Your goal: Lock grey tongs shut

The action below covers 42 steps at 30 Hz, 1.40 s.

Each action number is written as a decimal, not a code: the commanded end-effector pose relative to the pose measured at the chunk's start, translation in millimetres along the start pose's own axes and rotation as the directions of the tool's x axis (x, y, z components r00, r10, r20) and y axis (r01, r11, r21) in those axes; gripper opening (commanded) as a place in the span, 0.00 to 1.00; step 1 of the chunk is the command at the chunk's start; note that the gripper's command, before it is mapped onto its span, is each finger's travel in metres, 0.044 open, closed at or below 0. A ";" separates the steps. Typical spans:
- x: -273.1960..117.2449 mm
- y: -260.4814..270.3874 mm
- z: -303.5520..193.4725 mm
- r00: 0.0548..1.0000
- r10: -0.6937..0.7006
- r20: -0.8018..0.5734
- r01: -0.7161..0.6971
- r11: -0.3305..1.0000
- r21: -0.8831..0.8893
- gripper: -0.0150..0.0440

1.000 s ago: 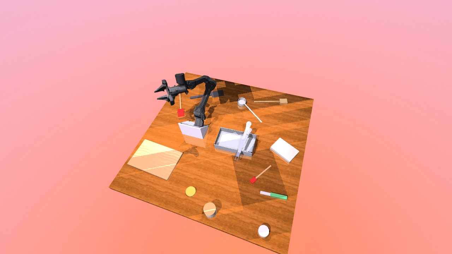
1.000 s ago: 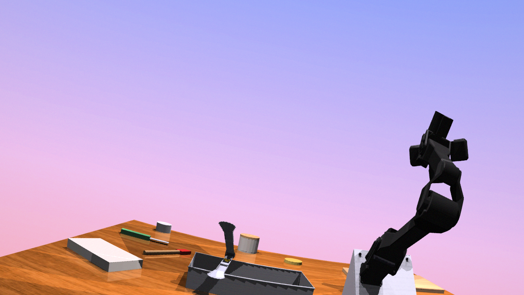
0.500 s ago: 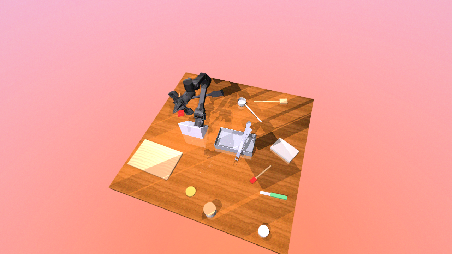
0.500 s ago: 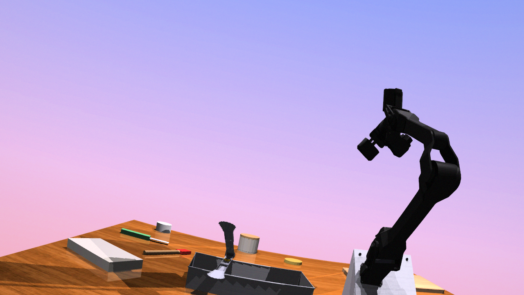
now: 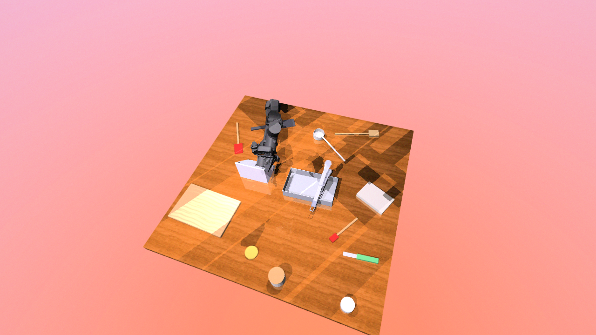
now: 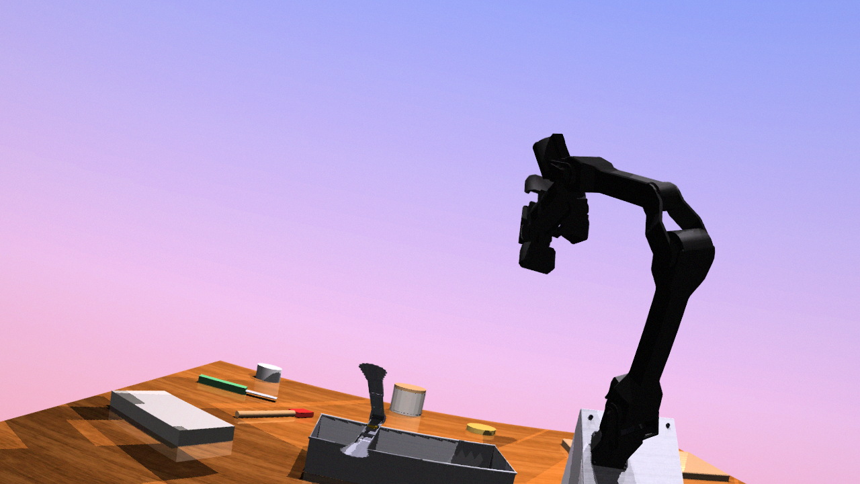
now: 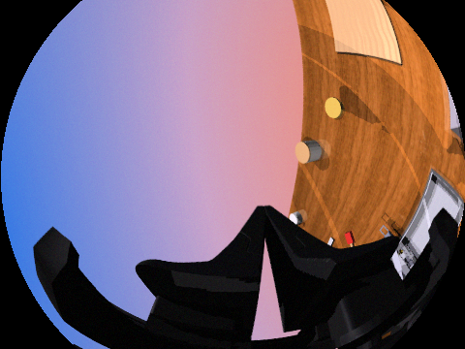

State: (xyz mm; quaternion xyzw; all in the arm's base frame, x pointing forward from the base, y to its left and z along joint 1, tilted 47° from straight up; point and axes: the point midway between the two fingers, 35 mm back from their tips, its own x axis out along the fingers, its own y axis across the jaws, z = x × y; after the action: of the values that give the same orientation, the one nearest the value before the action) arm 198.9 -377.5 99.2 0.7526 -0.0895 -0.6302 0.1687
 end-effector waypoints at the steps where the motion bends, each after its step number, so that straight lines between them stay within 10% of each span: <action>1: 13.9 -24.3 -50.9 0.987 -0.142 -0.072 0.126 0.973 -0.195 0.00; 10: 31.6 -122.4 -167.1 0.836 -0.531 -0.136 0.334 0.690 -0.642 0.00; 22: 14.8 -291.5 -266.1 0.399 -0.917 0.013 0.290 0.113 -0.950 0.00; 42: 15.1 -306.3 -269.9 0.372 -0.928 0.025 0.275 0.084 -0.958 0.00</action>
State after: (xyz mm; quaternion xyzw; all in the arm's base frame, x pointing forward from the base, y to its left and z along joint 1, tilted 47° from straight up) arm 442.2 -64.5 15.5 0.6597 0.6521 -0.2938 0.2307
